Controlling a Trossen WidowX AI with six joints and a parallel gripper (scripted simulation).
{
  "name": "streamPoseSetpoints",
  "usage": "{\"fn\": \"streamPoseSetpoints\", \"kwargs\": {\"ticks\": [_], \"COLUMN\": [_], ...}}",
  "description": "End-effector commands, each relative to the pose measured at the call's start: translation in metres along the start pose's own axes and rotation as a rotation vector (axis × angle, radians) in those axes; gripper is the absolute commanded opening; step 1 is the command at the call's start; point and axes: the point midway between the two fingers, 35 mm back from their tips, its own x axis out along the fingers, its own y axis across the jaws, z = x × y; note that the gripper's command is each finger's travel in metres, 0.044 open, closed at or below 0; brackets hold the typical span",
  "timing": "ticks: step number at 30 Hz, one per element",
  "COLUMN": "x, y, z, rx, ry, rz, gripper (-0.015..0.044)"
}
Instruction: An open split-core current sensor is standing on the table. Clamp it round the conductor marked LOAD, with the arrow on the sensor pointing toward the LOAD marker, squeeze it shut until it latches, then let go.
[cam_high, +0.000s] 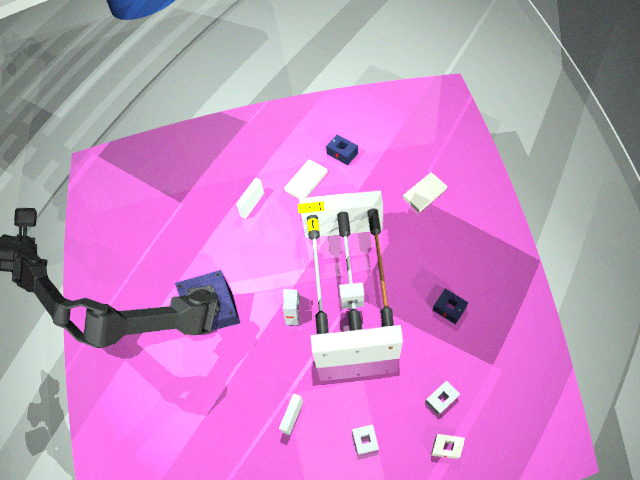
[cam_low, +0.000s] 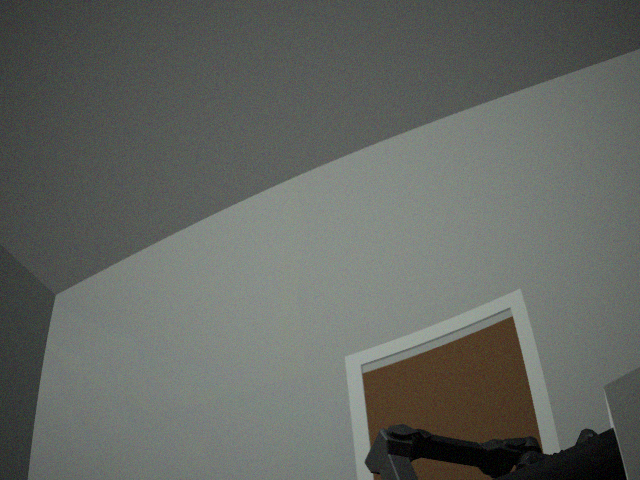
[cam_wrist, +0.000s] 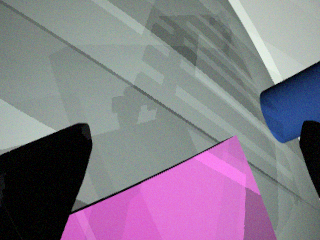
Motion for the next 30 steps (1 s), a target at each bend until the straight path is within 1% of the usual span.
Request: {"fn": "streamPoseSetpoints", "kwargs": {"ticks": [1, 2, 5, 10, 15, 20, 25, 30], "x": [-0.001, -0.002, -0.015, -0.048, -0.085, -0.115, -0.17, -0.23], "y": [-0.003, -0.01, -0.055, -0.136, -0.212, -0.259, -0.321, -0.371], "z": [-0.001, -0.003, -0.011, -0.018, -0.038, -0.059, -0.095, -0.142], "rx": [0.007, 0.027, 0.132, 0.274, 0.386, 0.47, 0.573, 0.681], "ry": [0.001, 0.006, 0.01, -0.047, -0.099, -0.132, -0.186, -0.234], "rz": [-0.004, -0.015, -0.074, -0.162, -0.294, -0.379, -0.495, -0.625], "gripper": [0.0426, 0.044, 0.044, 0.044, 0.044, 0.044, 0.044, 0.044]}}
